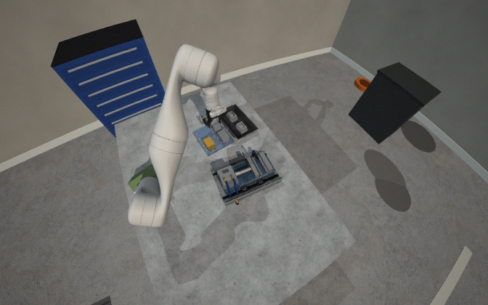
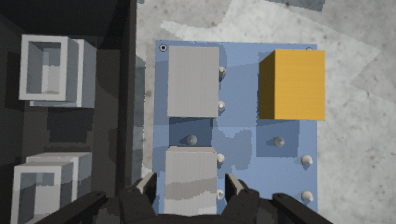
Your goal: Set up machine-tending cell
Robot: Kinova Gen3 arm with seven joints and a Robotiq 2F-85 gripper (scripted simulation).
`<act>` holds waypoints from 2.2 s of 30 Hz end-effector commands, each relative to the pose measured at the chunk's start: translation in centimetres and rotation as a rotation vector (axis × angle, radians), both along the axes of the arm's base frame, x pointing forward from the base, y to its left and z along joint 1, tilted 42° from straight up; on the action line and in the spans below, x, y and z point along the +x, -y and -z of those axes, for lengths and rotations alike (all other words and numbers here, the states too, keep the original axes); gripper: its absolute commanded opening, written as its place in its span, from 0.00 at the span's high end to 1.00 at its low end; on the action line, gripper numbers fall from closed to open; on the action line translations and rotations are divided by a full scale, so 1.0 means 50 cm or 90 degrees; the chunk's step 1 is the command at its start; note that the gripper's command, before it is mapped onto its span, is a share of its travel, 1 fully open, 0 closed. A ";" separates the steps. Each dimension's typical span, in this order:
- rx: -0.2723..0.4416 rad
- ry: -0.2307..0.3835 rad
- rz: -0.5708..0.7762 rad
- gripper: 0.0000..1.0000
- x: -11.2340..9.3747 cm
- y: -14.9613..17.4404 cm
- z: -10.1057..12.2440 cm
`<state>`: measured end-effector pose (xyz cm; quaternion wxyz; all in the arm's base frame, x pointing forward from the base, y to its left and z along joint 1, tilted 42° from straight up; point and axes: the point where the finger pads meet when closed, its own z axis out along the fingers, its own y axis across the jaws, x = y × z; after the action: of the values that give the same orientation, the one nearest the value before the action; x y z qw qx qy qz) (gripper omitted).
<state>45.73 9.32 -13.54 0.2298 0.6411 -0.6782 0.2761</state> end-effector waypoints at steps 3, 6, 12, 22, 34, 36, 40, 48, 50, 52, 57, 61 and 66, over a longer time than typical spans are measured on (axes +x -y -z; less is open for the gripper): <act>0.001 0.001 -0.001 0.33 0.001 -0.002 -0.001; 0.001 0.001 -0.001 0.33 0.001 -0.002 -0.001; 0.001 0.001 -0.001 0.33 0.001 -0.002 -0.001; 0.001 0.001 -0.001 1.00 0.001 -0.002 -0.001; 0.001 0.001 -0.001 1.00 0.001 -0.002 -0.001; 0.001 0.001 -0.001 1.00 0.001 -0.002 -0.001; 0.001 0.001 -0.001 1.00 0.001 -0.002 -0.001; 0.001 0.001 -0.001 1.00 0.001 -0.002 -0.001; 0.001 0.001 -0.001 1.00 0.001 -0.002 -0.001; 0.001 0.001 -0.001 1.00 0.001 -0.002 -0.001; 0.001 0.001 -0.001 1.00 0.001 -0.002 -0.001; 0.001 0.001 -0.001 1.00 0.001 -0.002 -0.001; 0.001 0.001 -0.001 1.00 0.001 -0.002 -0.001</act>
<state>45.74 9.38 -13.50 0.2294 0.6412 -0.6782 0.2761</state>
